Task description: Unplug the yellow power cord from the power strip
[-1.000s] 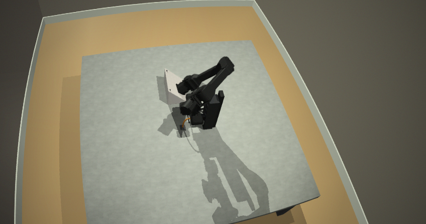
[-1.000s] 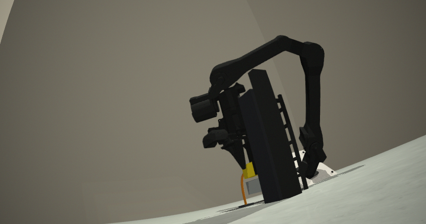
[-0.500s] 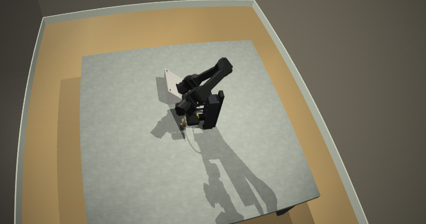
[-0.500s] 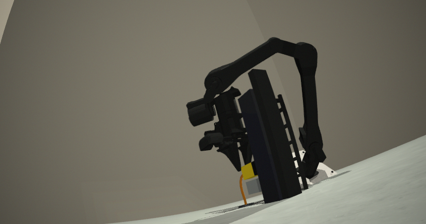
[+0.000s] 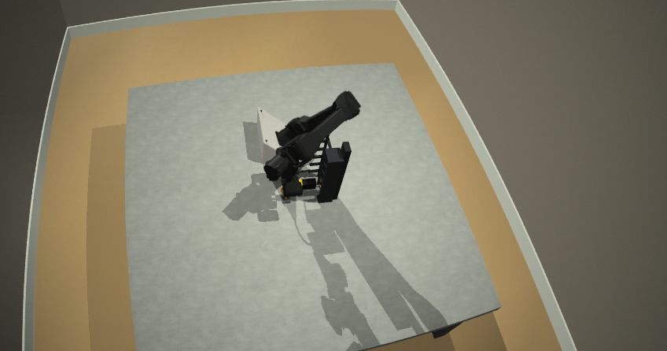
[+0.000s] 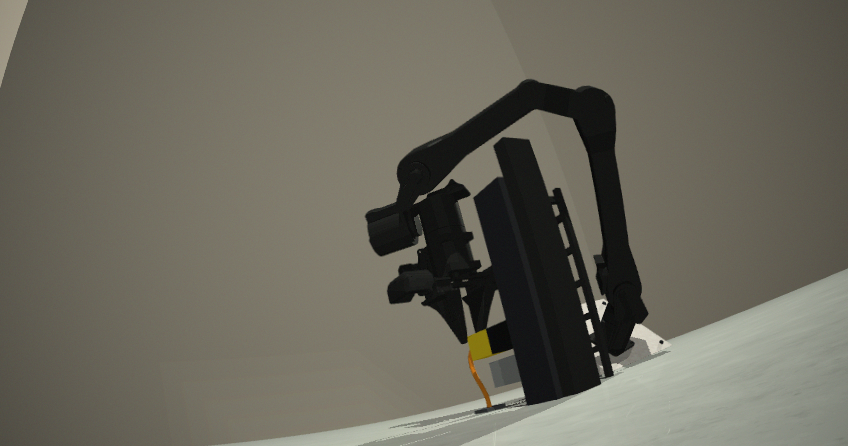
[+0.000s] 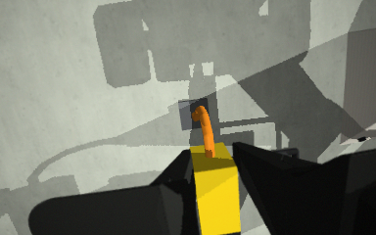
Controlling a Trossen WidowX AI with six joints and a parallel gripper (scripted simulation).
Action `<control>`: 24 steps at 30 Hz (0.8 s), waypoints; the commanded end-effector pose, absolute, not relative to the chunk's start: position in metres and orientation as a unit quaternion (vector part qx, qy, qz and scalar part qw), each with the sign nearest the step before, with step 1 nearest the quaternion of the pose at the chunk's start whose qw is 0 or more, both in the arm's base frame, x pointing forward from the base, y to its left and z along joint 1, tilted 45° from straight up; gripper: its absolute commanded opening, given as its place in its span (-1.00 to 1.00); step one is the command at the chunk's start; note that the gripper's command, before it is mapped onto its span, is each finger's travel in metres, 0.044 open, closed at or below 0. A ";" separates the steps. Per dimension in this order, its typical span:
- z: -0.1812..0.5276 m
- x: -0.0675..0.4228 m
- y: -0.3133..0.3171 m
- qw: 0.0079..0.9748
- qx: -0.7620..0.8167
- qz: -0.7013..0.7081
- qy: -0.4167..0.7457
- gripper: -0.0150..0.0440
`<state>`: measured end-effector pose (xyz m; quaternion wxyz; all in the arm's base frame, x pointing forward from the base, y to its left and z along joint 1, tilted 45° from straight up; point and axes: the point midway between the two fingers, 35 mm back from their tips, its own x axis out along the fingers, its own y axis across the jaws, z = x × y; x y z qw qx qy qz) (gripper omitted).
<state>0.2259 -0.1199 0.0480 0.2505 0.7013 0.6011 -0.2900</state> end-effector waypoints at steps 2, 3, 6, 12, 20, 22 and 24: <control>0.047 0.225 -0.123 0.251 0.704 -0.292 0.598 -0.31; 0.048 0.226 -0.121 0.250 0.704 -0.291 0.598 -0.22; 0.048 0.226 -0.120 0.250 0.704 -0.291 0.598 0.04; 0.048 0.226 -0.120 0.250 0.704 -0.291 0.598 0.58; 0.020 0.220 -0.163 0.252 0.703 -0.292 0.597 1.00; 0.014 0.218 -0.171 0.252 0.703 -0.292 0.597 1.00; 0.014 0.218 -0.171 0.252 0.703 -0.292 0.597 1.00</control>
